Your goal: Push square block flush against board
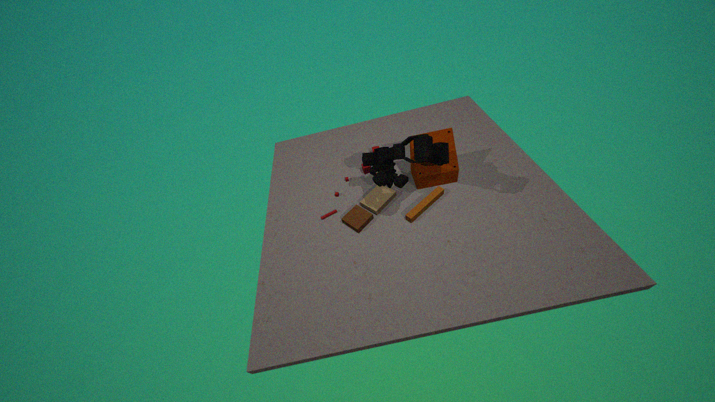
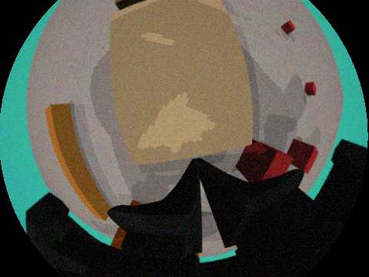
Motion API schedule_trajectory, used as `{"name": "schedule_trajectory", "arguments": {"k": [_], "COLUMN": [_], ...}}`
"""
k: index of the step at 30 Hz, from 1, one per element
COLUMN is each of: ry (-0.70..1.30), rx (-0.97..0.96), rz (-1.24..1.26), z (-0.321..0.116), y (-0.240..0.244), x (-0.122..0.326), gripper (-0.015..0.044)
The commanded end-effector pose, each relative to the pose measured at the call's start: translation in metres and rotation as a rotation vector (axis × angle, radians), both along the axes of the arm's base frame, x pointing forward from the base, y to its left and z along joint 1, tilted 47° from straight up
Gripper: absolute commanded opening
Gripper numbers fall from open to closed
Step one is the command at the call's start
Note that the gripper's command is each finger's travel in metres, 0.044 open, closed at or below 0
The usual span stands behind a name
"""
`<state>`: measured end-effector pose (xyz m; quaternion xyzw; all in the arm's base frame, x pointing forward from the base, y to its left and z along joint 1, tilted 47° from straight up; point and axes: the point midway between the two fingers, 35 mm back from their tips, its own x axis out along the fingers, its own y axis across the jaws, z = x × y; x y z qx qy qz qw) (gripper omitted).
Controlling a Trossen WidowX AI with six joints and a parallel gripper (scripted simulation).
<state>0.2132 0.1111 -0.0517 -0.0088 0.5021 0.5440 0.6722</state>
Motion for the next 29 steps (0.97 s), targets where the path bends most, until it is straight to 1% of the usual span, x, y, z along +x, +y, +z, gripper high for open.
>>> {"name": "schedule_trajectory", "arguments": {"k": [1, 21, 29], "ry": [0.002, 0.000, 0.000], "rx": [0.005, 0.004, 0.003], "rz": [-0.002, -0.003, -0.003], "z": [0.003, 0.017, 0.012], "y": [0.004, 0.019, 0.014], "x": [0.005, 0.026, 0.021], "gripper": [0.0000, 0.0000, 0.0000]}}
